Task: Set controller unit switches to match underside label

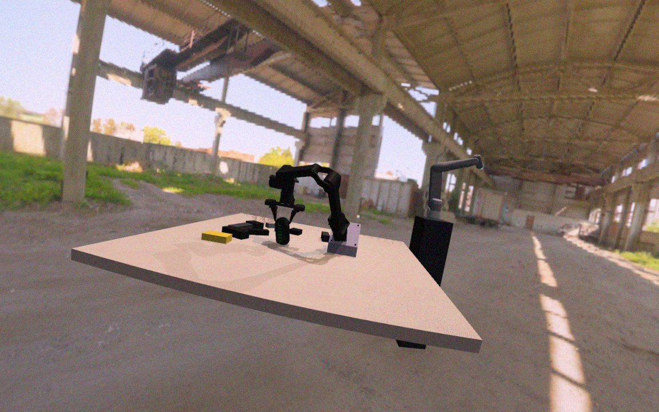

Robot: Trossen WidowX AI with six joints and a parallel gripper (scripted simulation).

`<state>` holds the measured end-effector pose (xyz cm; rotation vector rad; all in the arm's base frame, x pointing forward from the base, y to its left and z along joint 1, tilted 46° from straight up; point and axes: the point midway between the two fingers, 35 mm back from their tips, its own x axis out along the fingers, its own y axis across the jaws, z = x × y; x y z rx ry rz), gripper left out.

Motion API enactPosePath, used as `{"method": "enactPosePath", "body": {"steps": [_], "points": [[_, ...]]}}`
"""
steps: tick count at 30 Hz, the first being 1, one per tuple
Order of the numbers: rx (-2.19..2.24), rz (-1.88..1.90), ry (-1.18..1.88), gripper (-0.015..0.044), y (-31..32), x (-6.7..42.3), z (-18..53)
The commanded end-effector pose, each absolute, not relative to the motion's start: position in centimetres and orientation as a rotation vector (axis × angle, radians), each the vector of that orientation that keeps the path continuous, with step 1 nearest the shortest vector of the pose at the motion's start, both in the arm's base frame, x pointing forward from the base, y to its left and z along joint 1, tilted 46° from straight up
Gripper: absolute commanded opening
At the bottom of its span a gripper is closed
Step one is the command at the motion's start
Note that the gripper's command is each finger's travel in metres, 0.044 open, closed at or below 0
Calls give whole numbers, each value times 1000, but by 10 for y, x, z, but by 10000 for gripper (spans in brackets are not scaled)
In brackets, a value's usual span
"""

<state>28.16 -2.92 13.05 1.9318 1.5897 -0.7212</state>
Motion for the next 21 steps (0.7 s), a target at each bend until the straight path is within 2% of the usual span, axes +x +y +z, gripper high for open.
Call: {"method": "enactPosePath", "body": {"steps": [1, 21], "points": [[1916, -736, 1596, 337, -34, 281, 127], [1915, -736, 1595, 336, -49, 279, 119]]}}
